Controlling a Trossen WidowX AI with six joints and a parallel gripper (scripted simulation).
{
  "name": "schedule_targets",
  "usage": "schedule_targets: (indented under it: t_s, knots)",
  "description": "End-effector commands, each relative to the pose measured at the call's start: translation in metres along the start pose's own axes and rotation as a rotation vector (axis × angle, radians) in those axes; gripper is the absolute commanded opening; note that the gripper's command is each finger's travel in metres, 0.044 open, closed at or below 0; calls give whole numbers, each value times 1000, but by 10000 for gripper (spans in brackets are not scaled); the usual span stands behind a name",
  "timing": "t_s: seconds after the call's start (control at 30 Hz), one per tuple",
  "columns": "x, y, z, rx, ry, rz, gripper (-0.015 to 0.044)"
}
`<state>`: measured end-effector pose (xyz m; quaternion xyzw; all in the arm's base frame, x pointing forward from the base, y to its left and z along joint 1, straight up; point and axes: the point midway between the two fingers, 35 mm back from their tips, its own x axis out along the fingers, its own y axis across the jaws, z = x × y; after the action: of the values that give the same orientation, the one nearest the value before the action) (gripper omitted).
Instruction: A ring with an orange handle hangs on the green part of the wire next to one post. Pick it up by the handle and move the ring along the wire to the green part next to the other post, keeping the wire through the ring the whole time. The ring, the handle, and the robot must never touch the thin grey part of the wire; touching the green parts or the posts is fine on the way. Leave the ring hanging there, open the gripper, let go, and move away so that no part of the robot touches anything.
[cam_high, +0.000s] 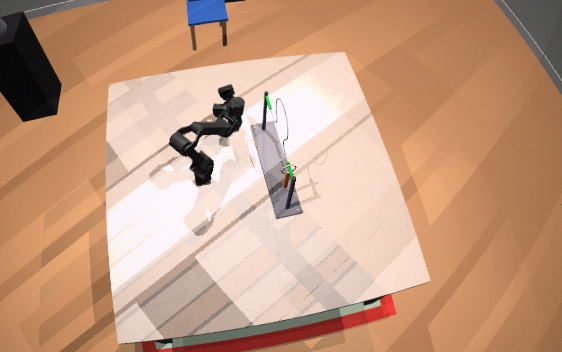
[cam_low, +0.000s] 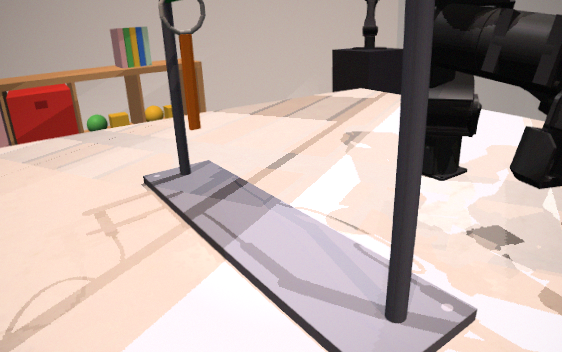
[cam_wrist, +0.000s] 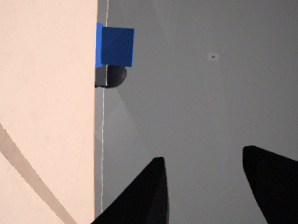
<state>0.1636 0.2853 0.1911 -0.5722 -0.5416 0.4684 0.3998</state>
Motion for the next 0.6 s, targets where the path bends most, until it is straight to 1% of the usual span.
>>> schedule_targets:
  t_s: [0.0, 0.3, 0.57]
  knots:
    - [-19, 17, -21, 113, 77, 20, 160]
    - [-75, 56, -65, 374, 285, 33, 160]
    - [-133, 86, -89, 599, 475, -1, 160]
